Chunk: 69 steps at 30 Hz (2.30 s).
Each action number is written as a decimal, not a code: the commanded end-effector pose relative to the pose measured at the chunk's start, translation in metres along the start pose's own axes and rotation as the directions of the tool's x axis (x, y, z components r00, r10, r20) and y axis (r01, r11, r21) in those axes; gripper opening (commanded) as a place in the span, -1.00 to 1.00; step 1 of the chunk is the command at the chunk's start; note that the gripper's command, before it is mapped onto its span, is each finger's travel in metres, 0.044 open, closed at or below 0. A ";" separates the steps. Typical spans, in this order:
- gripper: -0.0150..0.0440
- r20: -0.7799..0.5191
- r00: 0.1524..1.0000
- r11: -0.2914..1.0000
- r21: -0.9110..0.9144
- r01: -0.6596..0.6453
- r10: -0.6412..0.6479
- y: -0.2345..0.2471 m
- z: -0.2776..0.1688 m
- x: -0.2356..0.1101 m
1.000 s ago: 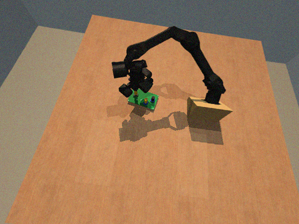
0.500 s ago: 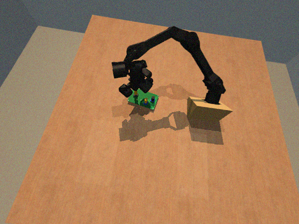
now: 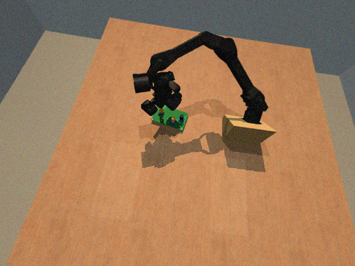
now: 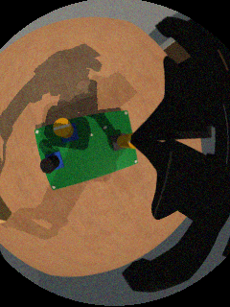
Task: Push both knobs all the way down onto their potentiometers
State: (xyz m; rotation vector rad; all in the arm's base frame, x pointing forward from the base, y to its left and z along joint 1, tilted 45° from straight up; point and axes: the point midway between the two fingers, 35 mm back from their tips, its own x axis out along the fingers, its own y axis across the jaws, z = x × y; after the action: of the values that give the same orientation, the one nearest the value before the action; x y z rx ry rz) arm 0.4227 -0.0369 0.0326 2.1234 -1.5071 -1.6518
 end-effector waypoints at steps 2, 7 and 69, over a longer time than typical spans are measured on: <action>-0.49 0.000 1.000 1.000 0.004 -0.002 0.002 0.001 -0.002 0.003; -0.49 -0.001 1.000 1.000 0.004 -0.002 0.002 0.001 -0.002 0.004; 1.00 0.008 1.000 1.000 -0.004 0.005 -0.005 0.038 0.078 -0.034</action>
State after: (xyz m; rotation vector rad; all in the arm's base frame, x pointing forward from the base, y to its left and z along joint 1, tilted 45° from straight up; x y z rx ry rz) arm 0.3654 -0.0036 0.0451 2.1219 -1.5010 -1.6570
